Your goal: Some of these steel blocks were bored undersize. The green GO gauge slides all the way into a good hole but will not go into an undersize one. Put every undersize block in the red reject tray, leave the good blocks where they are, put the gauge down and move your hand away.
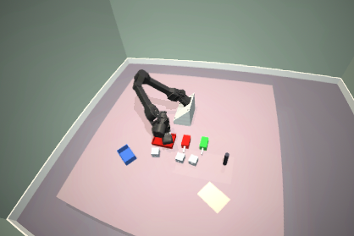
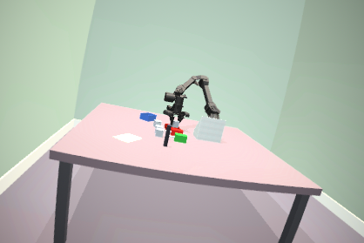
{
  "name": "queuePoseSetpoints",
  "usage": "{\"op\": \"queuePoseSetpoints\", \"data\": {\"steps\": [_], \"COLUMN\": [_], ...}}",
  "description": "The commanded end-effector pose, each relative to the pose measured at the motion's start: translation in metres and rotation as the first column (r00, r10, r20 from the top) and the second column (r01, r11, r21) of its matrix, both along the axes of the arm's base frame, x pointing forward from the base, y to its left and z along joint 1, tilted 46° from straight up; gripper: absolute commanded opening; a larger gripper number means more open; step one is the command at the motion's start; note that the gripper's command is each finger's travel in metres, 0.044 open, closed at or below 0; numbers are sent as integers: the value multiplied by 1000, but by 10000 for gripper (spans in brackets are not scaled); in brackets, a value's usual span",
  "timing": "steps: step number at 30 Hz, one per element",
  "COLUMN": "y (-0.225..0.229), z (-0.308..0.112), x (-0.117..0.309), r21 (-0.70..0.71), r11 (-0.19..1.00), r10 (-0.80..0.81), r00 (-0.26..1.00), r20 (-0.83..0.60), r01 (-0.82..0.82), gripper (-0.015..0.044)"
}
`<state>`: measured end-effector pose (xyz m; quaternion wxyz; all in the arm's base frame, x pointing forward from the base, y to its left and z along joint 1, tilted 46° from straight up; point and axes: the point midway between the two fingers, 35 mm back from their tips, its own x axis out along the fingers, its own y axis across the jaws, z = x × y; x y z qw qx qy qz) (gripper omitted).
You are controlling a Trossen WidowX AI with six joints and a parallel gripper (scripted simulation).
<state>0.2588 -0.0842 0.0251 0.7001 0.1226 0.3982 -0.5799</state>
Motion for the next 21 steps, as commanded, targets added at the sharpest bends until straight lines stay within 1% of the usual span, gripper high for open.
{"op": "queuePoseSetpoints", "data": {"steps": [1, 2, 14, 16, 18, 19, 21], "y": [-1, -3, -2, 5, 24, 30, 32], "z": [-3, -4, -3, 4, 22, 27, 29], "x": [1, 1, -1, 0, 1, 0, 0], "r21": [-3, -4, 0, 1, -1, -2, -2], "r11": [1000, 1000, 1000, 1000, 1000, 1000, 1000], "r10": [14, 14, 0, 3, 11, 13, 14], "r00": [1000, 1000, 1000, 1000, 1000, 1000, 1000], "r20": [1, 1, -2, -1, 0, 1, 1], "r01": [-14, -14, 0, -3, -11, -13, -14], "gripper": [0, 0, 315, 368, 420, 440, 440]}}
